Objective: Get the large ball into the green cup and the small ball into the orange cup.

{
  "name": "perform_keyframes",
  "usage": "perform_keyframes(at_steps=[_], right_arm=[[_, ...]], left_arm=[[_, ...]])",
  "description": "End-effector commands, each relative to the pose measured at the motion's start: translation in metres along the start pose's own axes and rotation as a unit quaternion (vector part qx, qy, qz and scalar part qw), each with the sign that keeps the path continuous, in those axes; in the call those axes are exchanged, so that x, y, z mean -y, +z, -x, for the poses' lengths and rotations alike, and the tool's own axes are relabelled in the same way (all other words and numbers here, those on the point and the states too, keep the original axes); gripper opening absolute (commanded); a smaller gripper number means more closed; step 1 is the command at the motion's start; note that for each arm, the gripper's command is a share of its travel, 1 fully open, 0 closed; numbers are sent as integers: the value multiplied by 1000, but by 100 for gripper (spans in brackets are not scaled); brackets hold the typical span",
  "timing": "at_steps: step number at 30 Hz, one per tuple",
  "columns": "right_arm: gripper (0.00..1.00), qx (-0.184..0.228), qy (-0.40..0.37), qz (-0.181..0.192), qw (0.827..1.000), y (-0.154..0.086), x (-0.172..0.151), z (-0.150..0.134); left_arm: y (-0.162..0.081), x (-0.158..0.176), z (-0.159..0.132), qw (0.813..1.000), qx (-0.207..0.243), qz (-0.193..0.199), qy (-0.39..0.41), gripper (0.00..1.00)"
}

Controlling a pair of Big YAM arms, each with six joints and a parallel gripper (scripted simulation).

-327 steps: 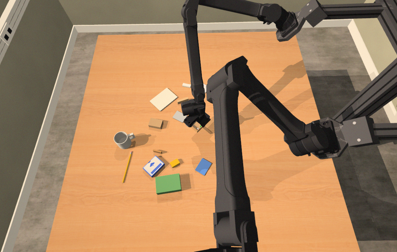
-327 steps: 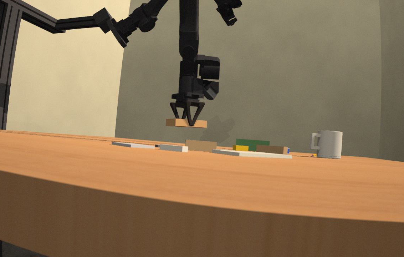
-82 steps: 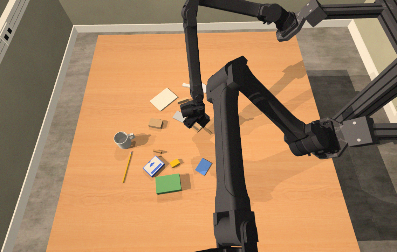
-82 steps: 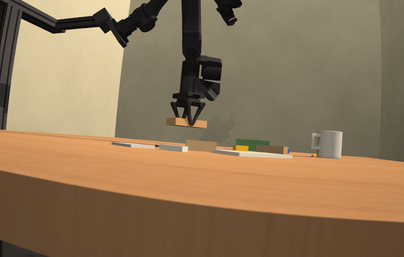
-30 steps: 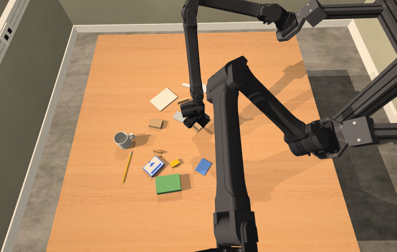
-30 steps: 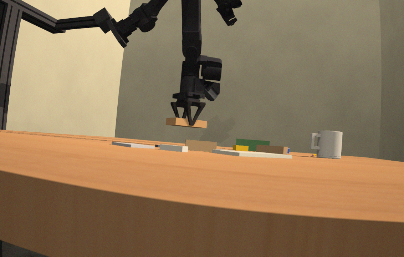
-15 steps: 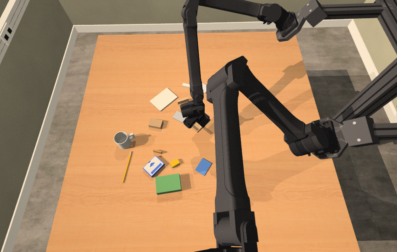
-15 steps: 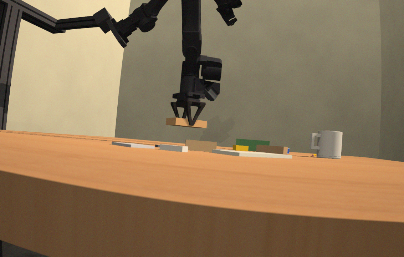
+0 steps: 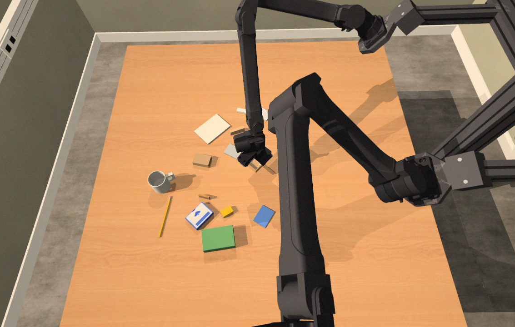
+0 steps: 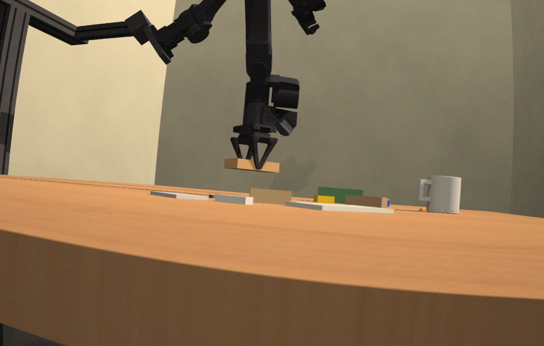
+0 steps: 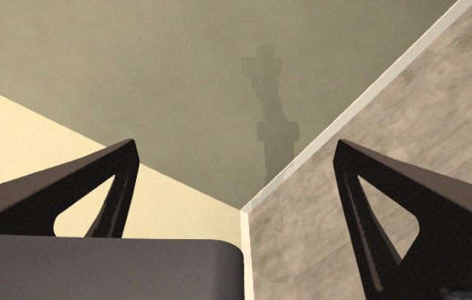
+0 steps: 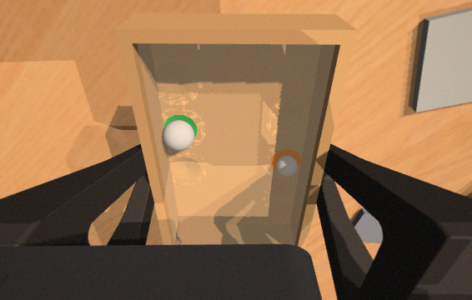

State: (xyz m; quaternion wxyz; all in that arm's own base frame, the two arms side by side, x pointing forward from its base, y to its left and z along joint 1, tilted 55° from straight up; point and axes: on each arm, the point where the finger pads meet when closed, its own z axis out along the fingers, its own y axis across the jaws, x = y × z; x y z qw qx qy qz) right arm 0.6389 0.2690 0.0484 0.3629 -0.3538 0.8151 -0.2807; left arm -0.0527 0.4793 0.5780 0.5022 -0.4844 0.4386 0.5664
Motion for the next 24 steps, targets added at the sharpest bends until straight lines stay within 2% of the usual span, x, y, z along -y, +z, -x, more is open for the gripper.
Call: perform_keyframes(at_steps=[1, 5, 11, 12, 13, 15, 22, 24], right_arm=[[69, -4, -1, 2, 1000, 7, -1, 1], [69, 0, 3, -5, 1000, 11, 11, 2], [69, 3, 0, -2, 1000, 16, 2, 4], [69, 17, 7, -8, 1000, 1, 17, 18], [69, 15, 10, -10, 1000, 6, 21, 15], [69, 0, 3, -4, 1000, 25, 7, 0], [69, 3, -1, -1, 1000, 32, 0, 4], [69, 3, 3, -5, 1000, 36, 8, 3]], left_arm=[[-3, -11, 1, 1000, 7, 11, -3, 100], [-3, -11, 1, 1000, 7, 11, -3, 100], [-3, -11, 1, 1000, 7, 11, -3, 100], [-3, -11, 1, 1000, 7, 11, -3, 100], [-3, -11, 1, 1000, 7, 11, -3, 100], [-3, -11, 1, 1000, 7, 11, -3, 100], [-3, -11, 1, 1000, 7, 11, -3, 100], [-3, -11, 1, 1000, 7, 11, -3, 100]])
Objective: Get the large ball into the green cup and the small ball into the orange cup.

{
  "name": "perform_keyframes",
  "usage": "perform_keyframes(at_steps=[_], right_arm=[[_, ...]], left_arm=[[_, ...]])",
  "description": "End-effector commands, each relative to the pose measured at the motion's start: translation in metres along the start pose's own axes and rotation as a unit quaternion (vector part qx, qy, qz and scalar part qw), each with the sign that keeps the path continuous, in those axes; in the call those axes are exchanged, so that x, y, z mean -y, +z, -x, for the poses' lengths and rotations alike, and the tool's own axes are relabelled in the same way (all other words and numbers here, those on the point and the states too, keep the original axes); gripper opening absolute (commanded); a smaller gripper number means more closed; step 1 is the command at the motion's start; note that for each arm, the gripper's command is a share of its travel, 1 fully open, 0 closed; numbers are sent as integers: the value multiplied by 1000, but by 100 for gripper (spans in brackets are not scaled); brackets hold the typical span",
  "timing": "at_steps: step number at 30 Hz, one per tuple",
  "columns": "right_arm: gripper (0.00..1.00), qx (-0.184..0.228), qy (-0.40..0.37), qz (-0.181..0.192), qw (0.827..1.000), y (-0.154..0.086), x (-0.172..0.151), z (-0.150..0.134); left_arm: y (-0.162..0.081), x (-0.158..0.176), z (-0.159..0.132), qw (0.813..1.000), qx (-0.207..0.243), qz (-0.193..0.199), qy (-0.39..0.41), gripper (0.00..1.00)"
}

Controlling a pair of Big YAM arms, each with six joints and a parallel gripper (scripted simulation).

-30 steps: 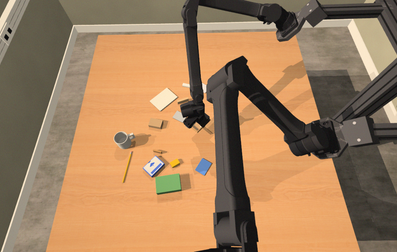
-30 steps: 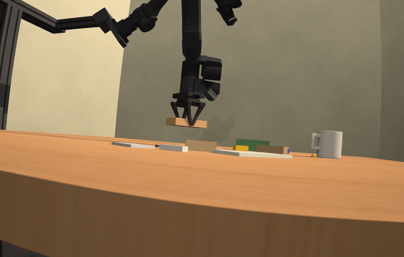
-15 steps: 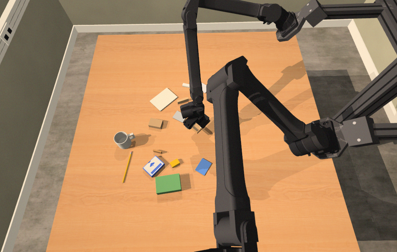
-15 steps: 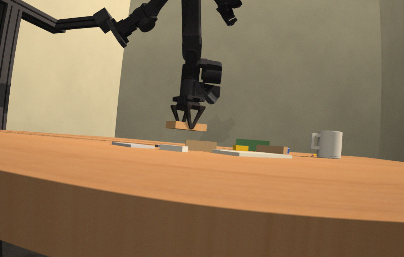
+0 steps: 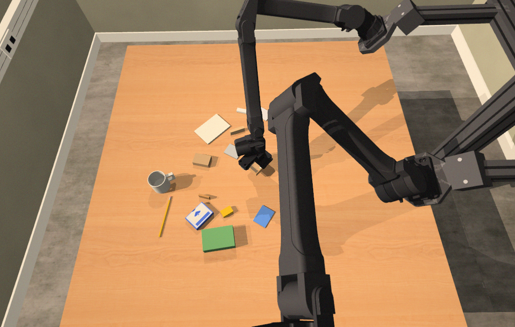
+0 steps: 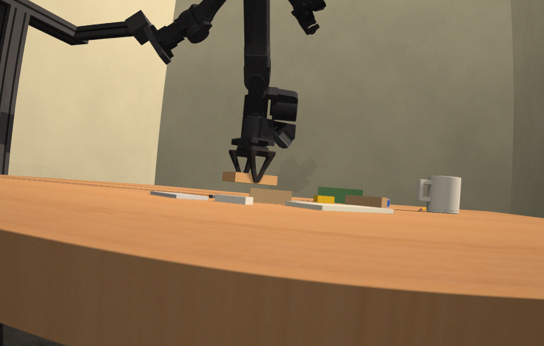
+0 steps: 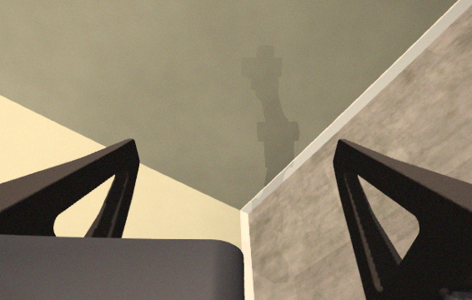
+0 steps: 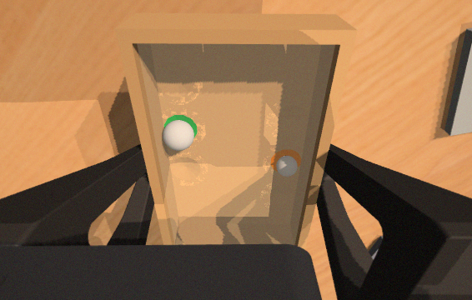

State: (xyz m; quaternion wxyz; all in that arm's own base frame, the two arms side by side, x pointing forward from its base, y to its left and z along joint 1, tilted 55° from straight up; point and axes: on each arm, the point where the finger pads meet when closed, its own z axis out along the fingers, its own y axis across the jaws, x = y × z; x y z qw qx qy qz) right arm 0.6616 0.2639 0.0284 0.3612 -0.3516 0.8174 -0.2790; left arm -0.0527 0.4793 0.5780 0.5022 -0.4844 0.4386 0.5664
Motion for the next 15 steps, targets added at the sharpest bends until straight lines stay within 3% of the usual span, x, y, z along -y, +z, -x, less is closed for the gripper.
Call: perform_keyframes(at_steps=[1, 5, 9, 15], right_arm=[[69, 6, 3, -9, 1000, 6, 16, 5], [69, 13, 3, -9, 1000, 1, 17, 13], [69, 0, -1, -5, 1000, 20, 9, 0], [69, 10, -1, -6, 1000, 21, 10, 9]], left_arm=[[-3, -11, 1, 1000, 7, 11, -3, 100], [-3, -11, 1, 1000, 7, 11, -3, 100], [-3, -11, 1, 1000, 7, 11, -3, 100], [-3, -11, 1, 1000, 7, 11, -3, 100]])
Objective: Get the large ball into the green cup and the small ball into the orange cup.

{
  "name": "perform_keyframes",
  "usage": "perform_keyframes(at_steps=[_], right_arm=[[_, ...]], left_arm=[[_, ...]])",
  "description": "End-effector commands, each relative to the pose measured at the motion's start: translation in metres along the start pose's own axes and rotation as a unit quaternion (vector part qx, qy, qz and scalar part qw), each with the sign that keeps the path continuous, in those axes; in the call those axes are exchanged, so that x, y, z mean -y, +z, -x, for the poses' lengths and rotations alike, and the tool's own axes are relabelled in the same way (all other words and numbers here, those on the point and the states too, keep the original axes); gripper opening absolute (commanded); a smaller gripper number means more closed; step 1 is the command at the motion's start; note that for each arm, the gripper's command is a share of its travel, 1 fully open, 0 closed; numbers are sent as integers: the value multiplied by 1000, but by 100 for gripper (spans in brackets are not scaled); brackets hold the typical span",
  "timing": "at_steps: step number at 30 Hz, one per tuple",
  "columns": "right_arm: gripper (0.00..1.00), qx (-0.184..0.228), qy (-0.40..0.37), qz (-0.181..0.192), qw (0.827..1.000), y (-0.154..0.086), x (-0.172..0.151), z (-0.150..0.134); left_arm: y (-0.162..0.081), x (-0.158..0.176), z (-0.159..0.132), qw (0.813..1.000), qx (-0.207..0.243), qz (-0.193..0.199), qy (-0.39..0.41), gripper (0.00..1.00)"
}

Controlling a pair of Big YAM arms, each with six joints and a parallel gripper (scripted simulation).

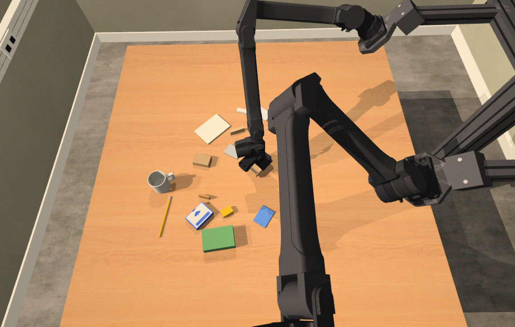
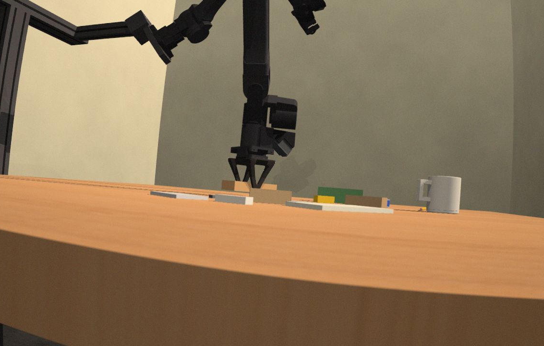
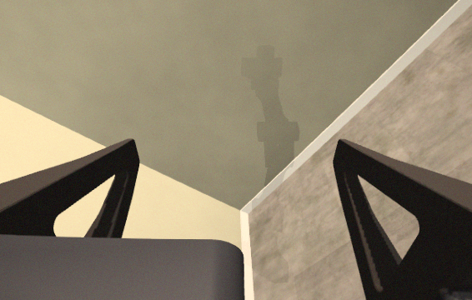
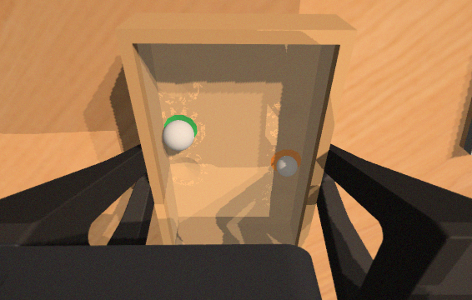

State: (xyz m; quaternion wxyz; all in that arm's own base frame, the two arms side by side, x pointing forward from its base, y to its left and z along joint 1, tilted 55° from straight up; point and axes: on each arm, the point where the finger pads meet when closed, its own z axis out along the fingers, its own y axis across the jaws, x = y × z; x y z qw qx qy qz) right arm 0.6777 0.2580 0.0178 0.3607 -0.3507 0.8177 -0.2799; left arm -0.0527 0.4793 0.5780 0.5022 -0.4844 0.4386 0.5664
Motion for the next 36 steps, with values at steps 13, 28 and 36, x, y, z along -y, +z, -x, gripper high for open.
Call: perform_keyframes(at_steps=[13, 28, 36], right_arm=[[69, 6, 0, -6, 1000, 13, 11, 6], [69, 9, -1, -6, 1000, 13, 9, 8], [69, 9, -1, -6, 1000, 13, 9, 8]], left_arm=[[-3, -11, 1, 1000, 7, 11, -3, 100], [-3, -11, 1, 1000, 7, 11, -3, 100], [-3, -11, 1, 1000, 7, 11, -3, 100]])
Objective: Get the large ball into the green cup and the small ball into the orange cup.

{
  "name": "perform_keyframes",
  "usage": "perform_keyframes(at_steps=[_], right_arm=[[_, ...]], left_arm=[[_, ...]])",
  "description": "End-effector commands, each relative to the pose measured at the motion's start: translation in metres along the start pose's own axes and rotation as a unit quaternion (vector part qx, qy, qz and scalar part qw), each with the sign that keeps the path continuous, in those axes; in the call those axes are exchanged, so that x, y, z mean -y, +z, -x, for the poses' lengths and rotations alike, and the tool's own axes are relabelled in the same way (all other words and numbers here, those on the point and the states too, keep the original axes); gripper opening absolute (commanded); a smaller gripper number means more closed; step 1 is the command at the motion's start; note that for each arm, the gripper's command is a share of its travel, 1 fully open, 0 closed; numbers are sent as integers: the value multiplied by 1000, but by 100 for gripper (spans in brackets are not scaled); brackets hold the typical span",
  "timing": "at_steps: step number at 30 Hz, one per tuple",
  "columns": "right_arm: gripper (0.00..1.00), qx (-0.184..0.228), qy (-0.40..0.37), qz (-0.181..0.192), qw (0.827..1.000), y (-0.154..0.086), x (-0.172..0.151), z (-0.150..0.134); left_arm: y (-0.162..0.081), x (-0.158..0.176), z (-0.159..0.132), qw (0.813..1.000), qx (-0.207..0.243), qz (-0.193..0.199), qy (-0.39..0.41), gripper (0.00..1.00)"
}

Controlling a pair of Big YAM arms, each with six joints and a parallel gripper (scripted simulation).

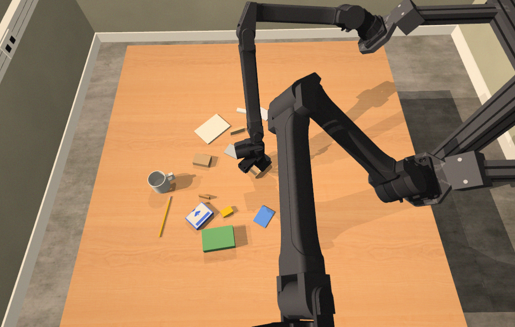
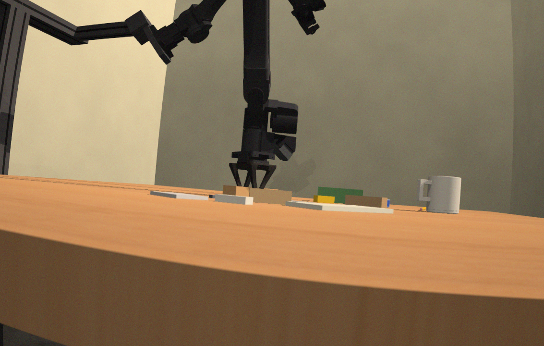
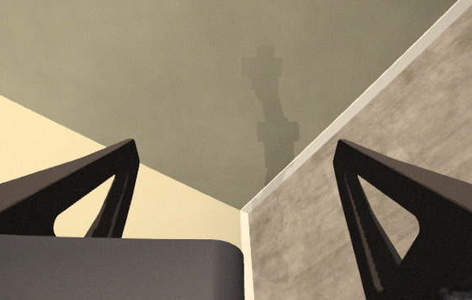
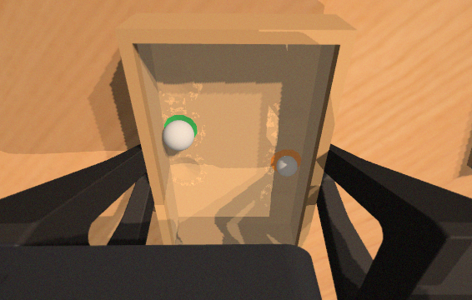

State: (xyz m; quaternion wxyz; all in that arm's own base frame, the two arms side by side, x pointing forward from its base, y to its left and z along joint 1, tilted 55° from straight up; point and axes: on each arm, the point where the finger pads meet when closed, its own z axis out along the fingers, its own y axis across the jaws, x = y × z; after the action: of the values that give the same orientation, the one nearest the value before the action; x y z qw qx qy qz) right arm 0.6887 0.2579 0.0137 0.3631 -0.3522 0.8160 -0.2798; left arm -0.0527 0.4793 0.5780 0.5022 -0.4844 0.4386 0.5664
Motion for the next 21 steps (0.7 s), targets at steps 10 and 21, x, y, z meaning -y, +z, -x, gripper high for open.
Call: perform_keyframes(at_steps=[10, 21], right_arm=[[69, 5, 0, -5, 1000, 4, 7, 3], [69, 5, -1, -5, 1000, 7, 7, 4]], left_arm=[[-3, -11, 1, 1000, 7, 11, -3, 100], [-3, -11, 1, 1000, 7, 11, -3, 100]])
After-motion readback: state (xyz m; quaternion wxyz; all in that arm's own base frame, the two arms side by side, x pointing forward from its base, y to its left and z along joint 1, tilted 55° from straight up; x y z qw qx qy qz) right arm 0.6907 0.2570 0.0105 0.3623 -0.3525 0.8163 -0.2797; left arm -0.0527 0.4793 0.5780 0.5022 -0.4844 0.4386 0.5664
